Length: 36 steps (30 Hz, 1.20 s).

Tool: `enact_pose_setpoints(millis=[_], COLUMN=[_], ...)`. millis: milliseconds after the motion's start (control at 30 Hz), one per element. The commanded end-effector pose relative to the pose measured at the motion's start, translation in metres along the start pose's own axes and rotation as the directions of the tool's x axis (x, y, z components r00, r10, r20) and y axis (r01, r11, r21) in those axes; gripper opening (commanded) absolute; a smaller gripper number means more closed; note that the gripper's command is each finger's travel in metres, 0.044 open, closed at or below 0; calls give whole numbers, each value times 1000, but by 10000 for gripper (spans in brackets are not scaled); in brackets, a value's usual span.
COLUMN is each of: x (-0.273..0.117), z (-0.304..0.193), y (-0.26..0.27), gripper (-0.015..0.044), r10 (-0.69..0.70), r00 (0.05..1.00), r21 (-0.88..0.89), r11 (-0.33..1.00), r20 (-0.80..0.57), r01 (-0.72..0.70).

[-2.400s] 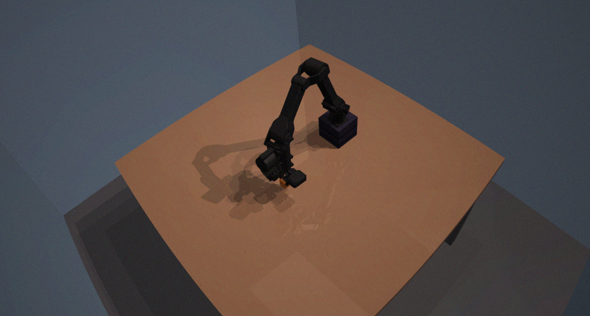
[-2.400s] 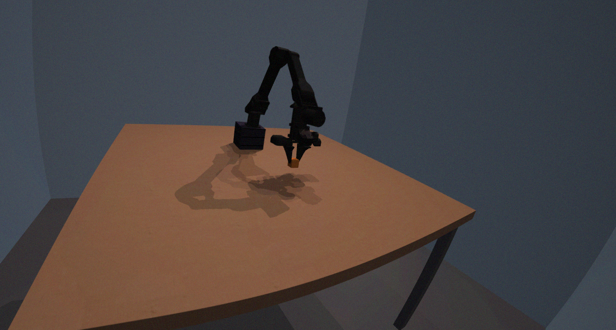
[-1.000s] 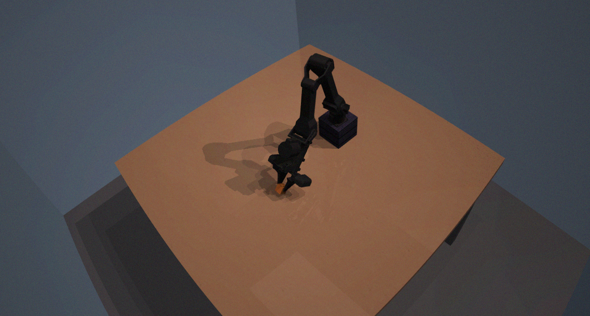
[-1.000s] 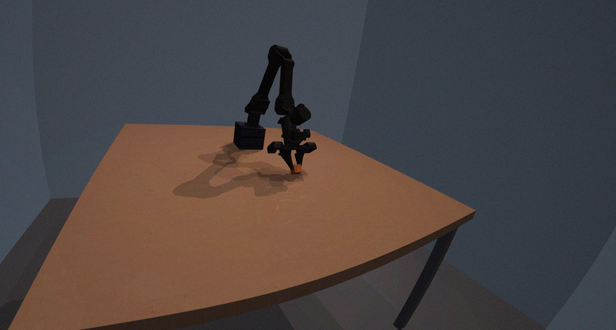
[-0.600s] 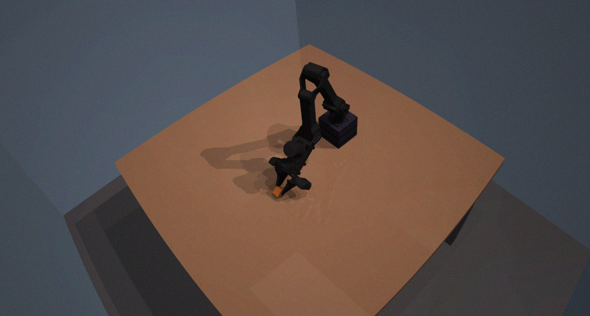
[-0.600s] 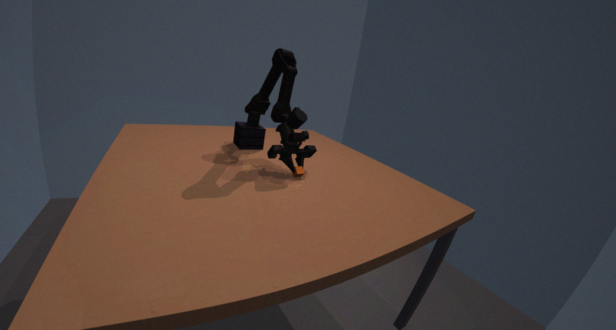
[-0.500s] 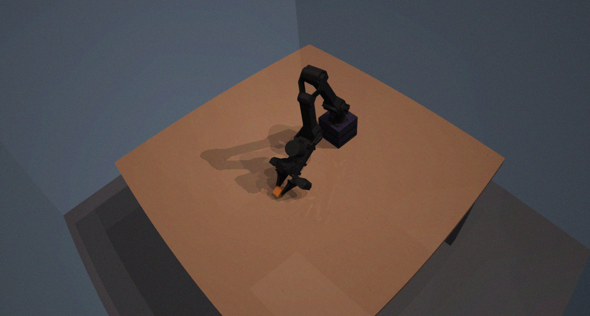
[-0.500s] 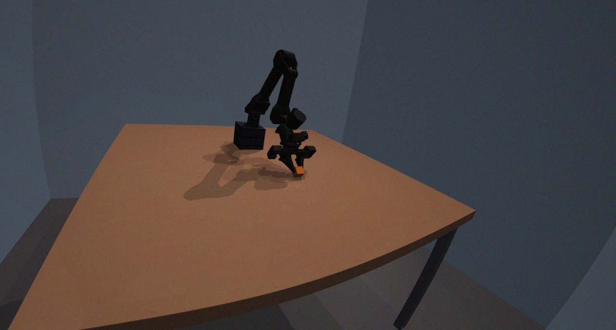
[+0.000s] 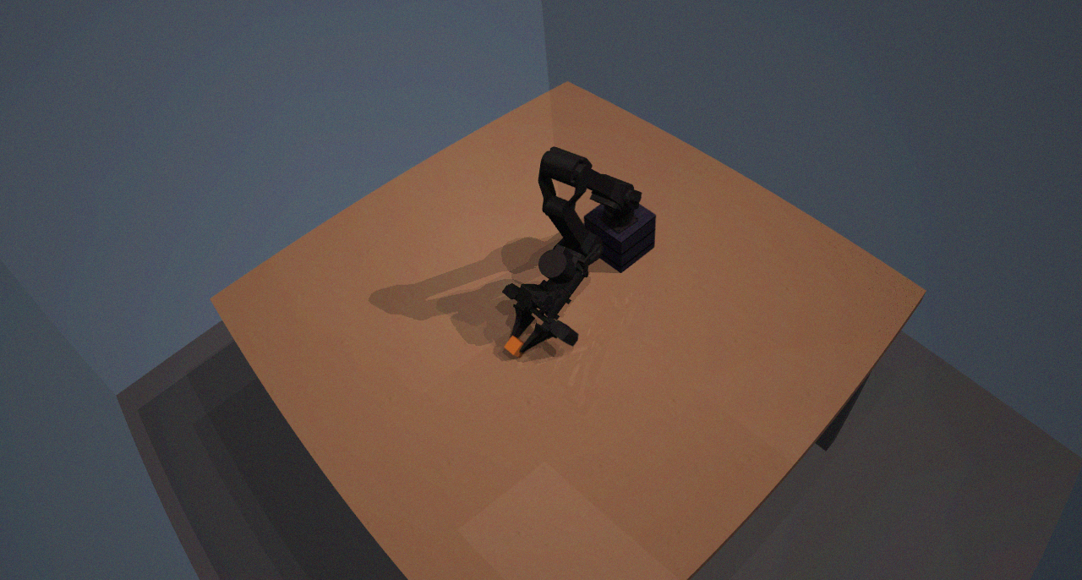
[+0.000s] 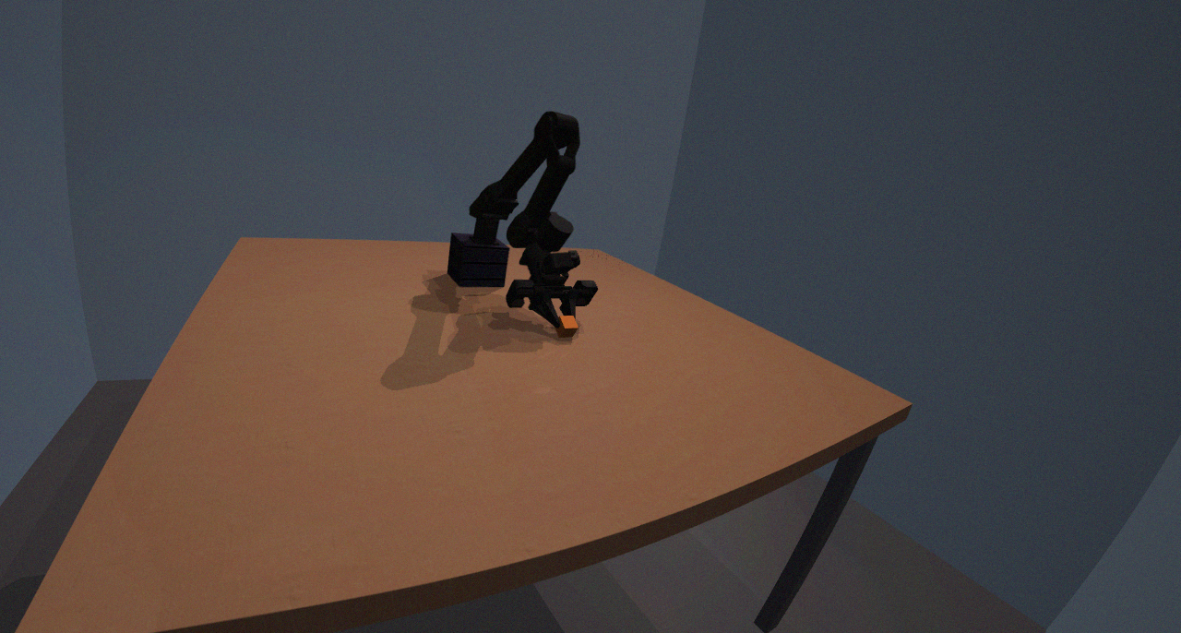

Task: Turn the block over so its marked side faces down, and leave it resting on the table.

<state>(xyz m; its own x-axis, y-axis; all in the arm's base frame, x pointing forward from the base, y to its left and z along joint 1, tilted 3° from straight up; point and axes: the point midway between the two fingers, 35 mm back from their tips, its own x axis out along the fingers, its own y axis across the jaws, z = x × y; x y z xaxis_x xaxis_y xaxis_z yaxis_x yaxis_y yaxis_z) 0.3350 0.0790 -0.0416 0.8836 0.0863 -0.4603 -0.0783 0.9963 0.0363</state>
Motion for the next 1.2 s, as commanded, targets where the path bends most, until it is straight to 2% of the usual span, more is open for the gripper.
enact_pose_setpoints(millis=[0,533,1067,1100,1167], x=[-5,-7,-7,-7,-7], z=[-1,1,1,1,1], y=[-1,-1,-1,-1,-1], gripper=[0,0,420,440,440], r10=[-4,-4,-4,-4,-4], r00=[1000,999,999,999,999], r21=[-4,-4,-4,-4,-4], r11=[1000,1000,1000,1000,1000], r20=[21,38,38,38,38], r01=[4,4,4,4,4])
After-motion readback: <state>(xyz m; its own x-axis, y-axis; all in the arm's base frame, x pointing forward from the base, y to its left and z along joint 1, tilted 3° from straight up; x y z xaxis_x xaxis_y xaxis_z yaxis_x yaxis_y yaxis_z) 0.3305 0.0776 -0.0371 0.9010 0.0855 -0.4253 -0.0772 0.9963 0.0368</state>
